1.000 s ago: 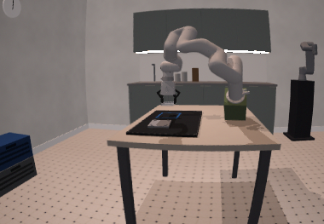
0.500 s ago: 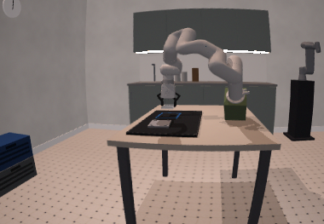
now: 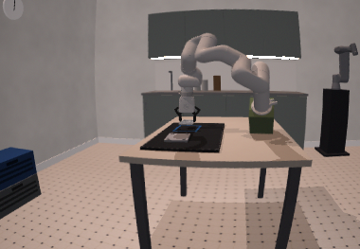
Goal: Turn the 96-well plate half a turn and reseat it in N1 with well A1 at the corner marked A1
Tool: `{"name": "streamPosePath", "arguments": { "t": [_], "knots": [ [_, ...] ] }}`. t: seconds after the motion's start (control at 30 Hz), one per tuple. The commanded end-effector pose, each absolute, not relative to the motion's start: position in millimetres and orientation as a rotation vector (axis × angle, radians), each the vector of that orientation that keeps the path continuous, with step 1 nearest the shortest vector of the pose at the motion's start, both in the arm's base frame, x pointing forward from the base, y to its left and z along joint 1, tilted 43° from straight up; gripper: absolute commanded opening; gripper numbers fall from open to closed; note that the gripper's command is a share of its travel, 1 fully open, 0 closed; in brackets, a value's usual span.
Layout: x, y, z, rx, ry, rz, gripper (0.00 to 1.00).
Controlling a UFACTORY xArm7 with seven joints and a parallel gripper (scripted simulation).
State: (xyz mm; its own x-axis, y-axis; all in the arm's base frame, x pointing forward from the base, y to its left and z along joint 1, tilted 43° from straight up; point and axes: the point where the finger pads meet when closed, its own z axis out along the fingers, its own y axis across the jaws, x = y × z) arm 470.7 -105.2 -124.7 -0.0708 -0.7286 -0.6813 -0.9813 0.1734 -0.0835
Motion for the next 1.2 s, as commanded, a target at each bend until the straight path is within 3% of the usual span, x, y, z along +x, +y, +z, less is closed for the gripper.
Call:
{"name": "streamPosePath", "arguments": {
  "t": [0.0,1.17],
  "knots": [
    [472.6,-103.4,-128.9,-1.611,1.86,0.54,0.0],
    [475.4,-93.2,-140.1,-1.611,1.86,0.54,0.0]
  ]
}}
